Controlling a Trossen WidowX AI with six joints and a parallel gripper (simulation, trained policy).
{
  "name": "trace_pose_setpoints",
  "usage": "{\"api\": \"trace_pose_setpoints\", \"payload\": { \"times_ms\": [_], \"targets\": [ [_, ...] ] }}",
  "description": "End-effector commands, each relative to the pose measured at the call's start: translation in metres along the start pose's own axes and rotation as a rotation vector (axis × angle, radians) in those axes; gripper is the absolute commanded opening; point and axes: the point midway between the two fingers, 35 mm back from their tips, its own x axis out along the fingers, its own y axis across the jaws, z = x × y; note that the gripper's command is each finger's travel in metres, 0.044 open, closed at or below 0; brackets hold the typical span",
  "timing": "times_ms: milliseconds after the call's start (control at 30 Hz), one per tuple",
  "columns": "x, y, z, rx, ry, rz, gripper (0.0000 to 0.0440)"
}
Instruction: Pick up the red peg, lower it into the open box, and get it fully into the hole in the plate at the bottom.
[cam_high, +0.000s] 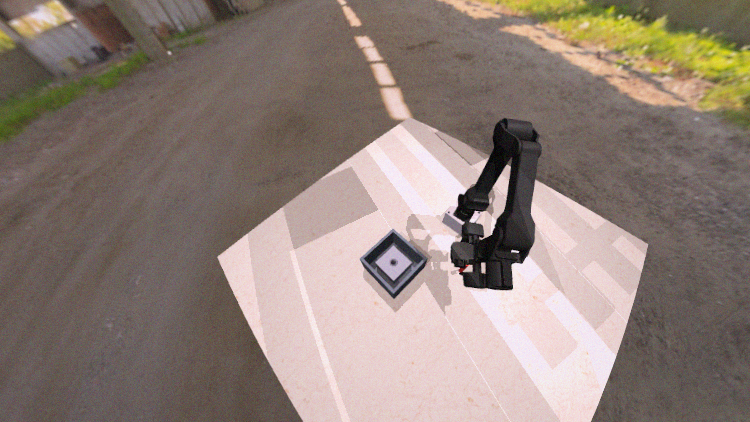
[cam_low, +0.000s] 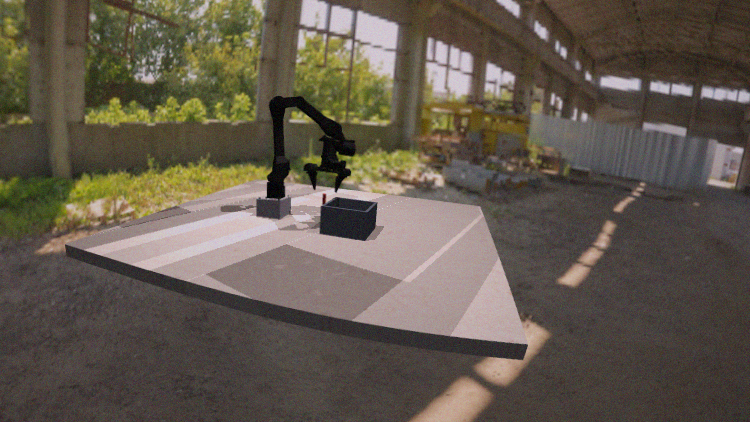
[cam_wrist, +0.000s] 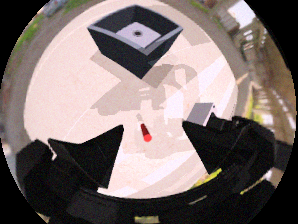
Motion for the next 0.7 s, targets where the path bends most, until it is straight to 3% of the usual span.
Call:
{"api": "trace_pose_setpoints", "payload": {
  "times_ms": [0, 400, 500, 667],
  "targets": [
    [0.018, 0.003, -0.005, -0.003, -0.009, 0.012, 0.044],
    [0.066, 0.016, -0.022, -0.007, -0.015, 0.108, 0.0427],
    [0.072, 0.015, -0.025, 0.001, -0.003, 0.109, 0.0371],
    [0.074, 0.012, -0.029, -0.001, 0.033, 0.094, 0.024]
  ]
}}
